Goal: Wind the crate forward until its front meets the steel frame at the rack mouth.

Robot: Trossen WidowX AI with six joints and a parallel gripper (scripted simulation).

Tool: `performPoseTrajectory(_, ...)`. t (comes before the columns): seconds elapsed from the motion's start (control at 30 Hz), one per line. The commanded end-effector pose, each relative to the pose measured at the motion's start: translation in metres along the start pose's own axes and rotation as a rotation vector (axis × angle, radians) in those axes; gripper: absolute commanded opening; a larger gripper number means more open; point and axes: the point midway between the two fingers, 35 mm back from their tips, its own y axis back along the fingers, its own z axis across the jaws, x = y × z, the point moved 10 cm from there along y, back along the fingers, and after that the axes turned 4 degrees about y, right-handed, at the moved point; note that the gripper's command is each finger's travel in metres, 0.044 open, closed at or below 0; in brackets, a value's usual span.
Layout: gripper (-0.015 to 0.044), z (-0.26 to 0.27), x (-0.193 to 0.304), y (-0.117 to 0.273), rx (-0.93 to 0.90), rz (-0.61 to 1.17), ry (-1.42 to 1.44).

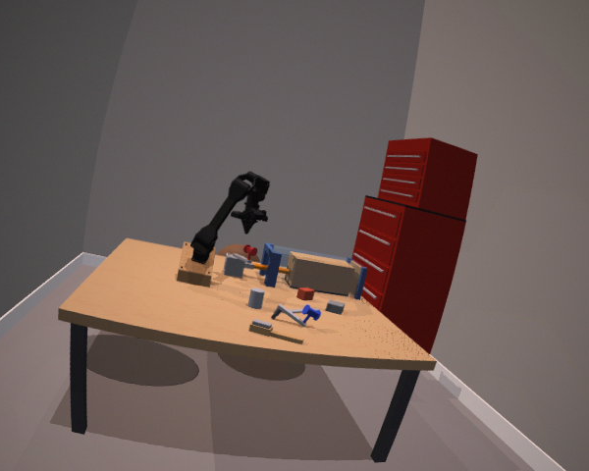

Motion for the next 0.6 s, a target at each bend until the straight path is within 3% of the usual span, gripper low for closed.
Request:
performPoseTrajectory(0.0,0.0053,0.001,-0.011,-0.002,0.005,0.048,0.0)
performPoseTrajectory(0.2,0.021,-0.007,-0.093,-0.022,-0.042,0.418,-0.003)
performPoseTrajectory(0.47,0.042,-0.007,-0.095,-0.023,-0.046,0.429,-0.004)
performPoseTrajectory(0.57,0.044,-0.007,-0.095,-0.025,-0.046,0.429,-0.004)
